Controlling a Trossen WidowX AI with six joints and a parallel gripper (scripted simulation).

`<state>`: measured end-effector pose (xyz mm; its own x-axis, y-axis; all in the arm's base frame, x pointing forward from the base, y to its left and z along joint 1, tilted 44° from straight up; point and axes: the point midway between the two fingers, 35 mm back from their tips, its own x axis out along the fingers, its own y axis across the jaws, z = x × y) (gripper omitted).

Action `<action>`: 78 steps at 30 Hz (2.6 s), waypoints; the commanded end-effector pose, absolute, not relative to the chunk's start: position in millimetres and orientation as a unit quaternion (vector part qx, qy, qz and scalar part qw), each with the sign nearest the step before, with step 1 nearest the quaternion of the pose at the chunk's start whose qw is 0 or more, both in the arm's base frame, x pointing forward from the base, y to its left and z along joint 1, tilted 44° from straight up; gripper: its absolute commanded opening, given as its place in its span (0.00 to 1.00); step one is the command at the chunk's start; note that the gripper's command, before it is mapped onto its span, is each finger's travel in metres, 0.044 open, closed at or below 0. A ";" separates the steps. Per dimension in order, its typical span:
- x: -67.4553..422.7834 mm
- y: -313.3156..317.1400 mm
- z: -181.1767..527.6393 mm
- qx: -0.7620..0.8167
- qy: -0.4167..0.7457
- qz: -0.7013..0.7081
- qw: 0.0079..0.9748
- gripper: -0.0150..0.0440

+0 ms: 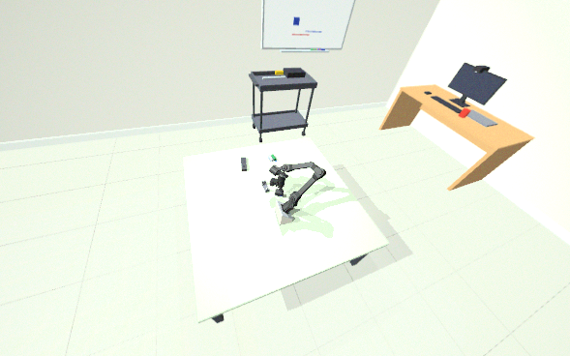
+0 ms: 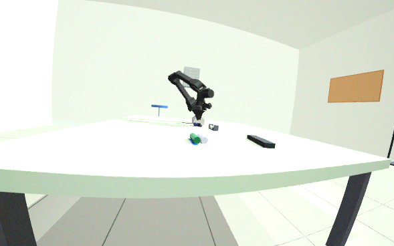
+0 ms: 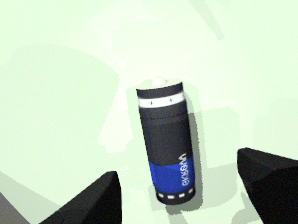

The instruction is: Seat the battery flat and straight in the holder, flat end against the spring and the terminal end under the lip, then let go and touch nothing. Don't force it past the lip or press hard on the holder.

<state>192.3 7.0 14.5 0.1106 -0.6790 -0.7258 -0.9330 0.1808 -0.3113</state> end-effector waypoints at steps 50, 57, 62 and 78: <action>189.9 10.7 20.0 -0.623 0.650 0.153 0.408 0.39; 205.6 24.6 18.5 -0.590 0.659 0.104 0.455 0.39; 227.8 44.4 14.3 -0.537 0.666 0.031 0.518 0.39; 286.4 105.6 -17.6 -0.334 0.635 -0.194 0.669 0.39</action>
<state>280.0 96.6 -10.5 0.1228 -0.6823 -0.7207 -0.2632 0.6778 -0.6865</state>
